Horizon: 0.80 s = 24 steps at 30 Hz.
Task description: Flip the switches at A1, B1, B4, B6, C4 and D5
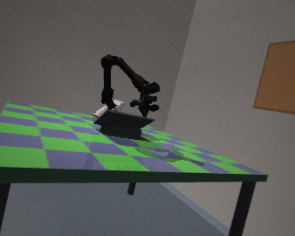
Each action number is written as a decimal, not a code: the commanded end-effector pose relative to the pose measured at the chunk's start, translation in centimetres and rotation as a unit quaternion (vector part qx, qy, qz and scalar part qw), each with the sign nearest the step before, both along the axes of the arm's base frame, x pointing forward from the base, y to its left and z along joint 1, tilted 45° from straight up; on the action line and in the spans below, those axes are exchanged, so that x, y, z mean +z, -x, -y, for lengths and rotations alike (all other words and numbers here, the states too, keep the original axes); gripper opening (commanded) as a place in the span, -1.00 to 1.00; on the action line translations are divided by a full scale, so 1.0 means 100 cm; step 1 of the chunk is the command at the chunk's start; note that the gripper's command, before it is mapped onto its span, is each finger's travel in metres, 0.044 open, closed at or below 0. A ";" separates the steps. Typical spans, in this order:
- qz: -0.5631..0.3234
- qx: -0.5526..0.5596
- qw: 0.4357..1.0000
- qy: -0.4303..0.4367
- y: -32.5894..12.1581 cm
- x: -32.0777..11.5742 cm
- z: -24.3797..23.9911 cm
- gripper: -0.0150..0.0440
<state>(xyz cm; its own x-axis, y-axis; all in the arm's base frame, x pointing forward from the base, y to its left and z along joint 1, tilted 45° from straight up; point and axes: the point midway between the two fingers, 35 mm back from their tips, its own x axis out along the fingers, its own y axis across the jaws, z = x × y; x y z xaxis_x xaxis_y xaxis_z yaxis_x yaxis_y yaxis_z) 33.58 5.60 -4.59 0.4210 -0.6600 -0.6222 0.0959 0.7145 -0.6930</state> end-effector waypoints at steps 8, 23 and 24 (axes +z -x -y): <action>-0.002 0.001 1.000 0.002 0.000 -0.001 0.002 -0.49; 0.006 0.010 1.000 0.002 0.031 0.036 -0.041 -0.49; 0.006 0.010 1.000 0.002 0.037 0.033 -0.039 -0.49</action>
<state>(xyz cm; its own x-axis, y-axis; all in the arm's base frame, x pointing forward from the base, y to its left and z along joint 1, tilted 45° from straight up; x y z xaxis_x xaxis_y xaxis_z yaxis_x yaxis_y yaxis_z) 30.68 10.08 -1.10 0.4545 -0.6410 -0.6185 0.0831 0.7218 -0.6871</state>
